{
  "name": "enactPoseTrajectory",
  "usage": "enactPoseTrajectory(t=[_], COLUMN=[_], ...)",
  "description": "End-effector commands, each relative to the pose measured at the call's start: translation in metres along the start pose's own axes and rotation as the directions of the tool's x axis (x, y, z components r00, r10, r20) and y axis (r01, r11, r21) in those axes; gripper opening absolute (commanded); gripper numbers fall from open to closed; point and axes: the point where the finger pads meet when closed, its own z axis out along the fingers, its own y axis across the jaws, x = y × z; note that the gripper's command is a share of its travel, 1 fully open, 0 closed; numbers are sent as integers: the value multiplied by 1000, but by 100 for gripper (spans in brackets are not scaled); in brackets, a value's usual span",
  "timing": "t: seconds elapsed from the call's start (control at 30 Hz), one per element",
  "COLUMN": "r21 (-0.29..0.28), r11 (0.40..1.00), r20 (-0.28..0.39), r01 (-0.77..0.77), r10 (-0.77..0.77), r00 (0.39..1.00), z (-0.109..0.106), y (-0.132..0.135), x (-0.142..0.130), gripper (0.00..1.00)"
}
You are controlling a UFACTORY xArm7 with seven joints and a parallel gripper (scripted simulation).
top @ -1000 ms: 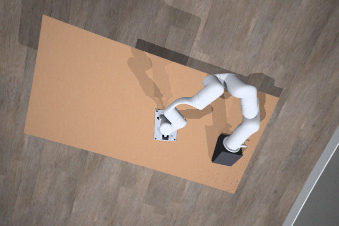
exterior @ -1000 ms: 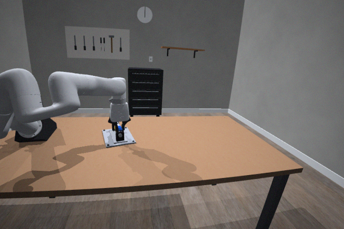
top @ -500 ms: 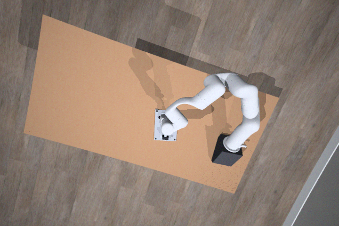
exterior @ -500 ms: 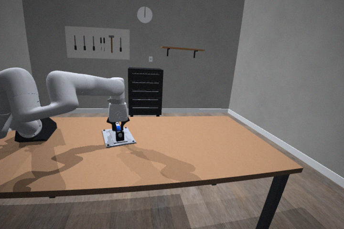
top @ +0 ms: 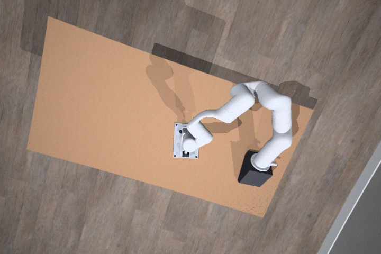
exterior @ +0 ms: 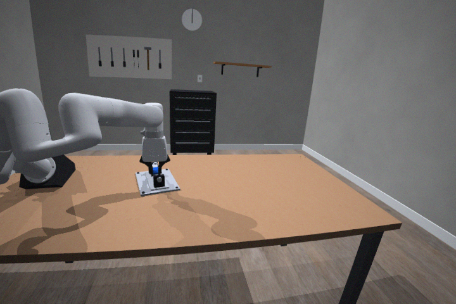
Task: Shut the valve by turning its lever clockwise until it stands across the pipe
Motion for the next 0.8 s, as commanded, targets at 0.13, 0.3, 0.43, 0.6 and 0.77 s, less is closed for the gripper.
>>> enactPoseTrajectory(t=[0.13, 0.3, 0.43, 0.6, 0.77], r21=[-2, -2, -2, -2, -2], r11=[999, 996, 995, 990, 986], r20=[-1, -1, -1, -1, -1], r01=[-54, -86, -97, -143, -170], r10=[54, 86, 97, 143, 170], r00=[999, 996, 995, 990, 986], z=[-2, -2, -2, -2, -2], y=[-5, -8, -9, -13, -16], x=[1, 1, 1, 2, 2], gripper=[0, 0, 0, 0, 0])
